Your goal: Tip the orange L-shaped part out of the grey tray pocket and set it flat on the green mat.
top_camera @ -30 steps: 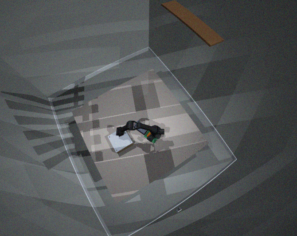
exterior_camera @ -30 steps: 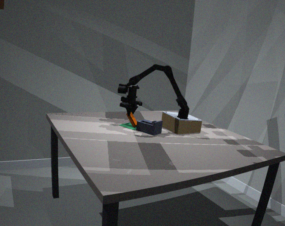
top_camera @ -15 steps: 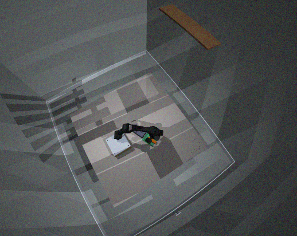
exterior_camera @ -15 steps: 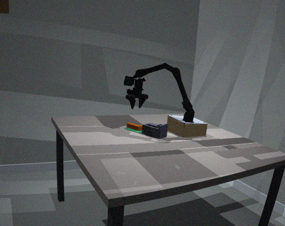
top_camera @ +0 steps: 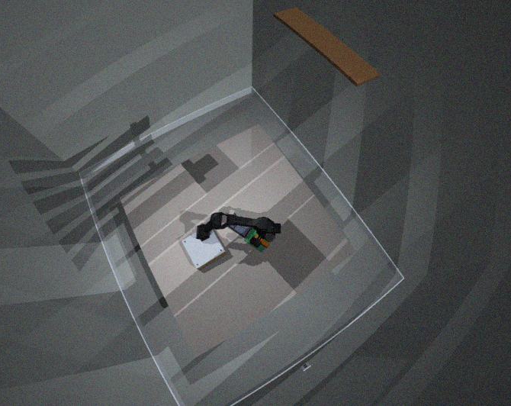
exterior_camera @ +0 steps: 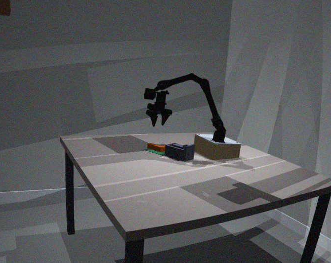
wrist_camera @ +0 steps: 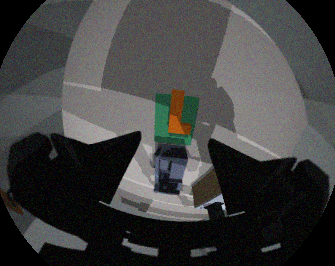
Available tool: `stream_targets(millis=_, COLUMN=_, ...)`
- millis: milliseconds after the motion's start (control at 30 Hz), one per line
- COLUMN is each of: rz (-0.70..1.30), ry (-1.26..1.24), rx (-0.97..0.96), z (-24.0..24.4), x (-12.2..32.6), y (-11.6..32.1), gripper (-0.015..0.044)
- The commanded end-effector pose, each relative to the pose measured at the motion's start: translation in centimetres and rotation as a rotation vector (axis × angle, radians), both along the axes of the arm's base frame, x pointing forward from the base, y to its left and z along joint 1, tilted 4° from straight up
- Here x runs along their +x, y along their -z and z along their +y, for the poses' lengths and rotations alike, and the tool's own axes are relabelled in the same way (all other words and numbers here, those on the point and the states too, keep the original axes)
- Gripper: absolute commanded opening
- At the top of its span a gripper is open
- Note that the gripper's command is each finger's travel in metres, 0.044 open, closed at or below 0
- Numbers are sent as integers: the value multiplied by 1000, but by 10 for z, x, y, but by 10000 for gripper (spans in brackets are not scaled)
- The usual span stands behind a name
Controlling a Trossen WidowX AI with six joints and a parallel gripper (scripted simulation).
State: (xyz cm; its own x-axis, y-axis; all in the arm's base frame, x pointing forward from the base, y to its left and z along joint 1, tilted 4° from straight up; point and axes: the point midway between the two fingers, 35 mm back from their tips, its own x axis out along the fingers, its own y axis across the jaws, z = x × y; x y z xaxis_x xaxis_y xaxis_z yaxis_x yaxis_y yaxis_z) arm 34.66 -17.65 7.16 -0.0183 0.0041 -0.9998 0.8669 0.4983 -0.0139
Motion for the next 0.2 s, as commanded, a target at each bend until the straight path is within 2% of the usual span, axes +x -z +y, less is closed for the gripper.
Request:
stream_targets(millis=0, rz=-1, ry=0, rx=-1, z=0, x=0, y=0, gripper=400)
stream_targets(millis=167, rz=-1, ry=0, rx=-1, z=0, x=0, y=0, gripper=400)
